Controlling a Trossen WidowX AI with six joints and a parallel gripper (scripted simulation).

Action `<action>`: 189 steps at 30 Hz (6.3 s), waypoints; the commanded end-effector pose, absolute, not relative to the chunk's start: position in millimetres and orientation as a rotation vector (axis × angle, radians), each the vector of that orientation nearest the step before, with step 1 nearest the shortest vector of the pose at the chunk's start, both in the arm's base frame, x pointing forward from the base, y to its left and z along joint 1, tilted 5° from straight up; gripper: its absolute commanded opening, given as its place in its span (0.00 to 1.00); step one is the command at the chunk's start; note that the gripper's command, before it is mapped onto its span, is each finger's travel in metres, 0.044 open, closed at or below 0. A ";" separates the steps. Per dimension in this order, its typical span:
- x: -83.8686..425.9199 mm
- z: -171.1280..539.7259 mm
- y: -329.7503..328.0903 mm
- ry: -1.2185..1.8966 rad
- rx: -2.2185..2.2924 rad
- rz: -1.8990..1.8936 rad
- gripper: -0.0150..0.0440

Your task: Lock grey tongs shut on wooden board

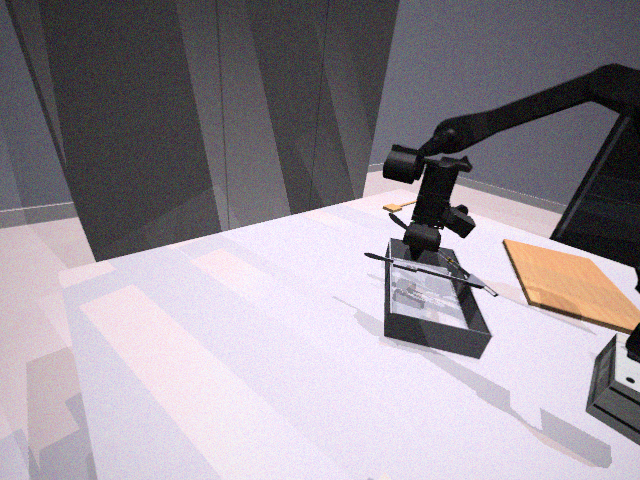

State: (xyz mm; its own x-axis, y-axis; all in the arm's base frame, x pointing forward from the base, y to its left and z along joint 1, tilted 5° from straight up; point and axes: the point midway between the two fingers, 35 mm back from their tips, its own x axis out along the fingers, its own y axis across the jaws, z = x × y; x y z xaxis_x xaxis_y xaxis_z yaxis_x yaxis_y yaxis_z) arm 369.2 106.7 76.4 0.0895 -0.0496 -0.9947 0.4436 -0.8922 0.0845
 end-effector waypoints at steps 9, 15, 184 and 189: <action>378.5 79.7 89.2 0.393 2.012 -1.851 0.00; 382.0 80.6 80.2 0.392 2.012 -1.851 0.00; 358.2 37.0 62.8 1.475 -0.242 0.146 1.00; 358.0 28.9 62.1 1.475 -0.242 0.146 1.00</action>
State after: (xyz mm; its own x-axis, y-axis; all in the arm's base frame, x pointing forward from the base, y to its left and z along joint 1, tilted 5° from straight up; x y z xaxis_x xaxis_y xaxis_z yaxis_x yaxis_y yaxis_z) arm 360.9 62.3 37.4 0.1052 -0.0533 -0.9930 -0.2372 0.9684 -0.0771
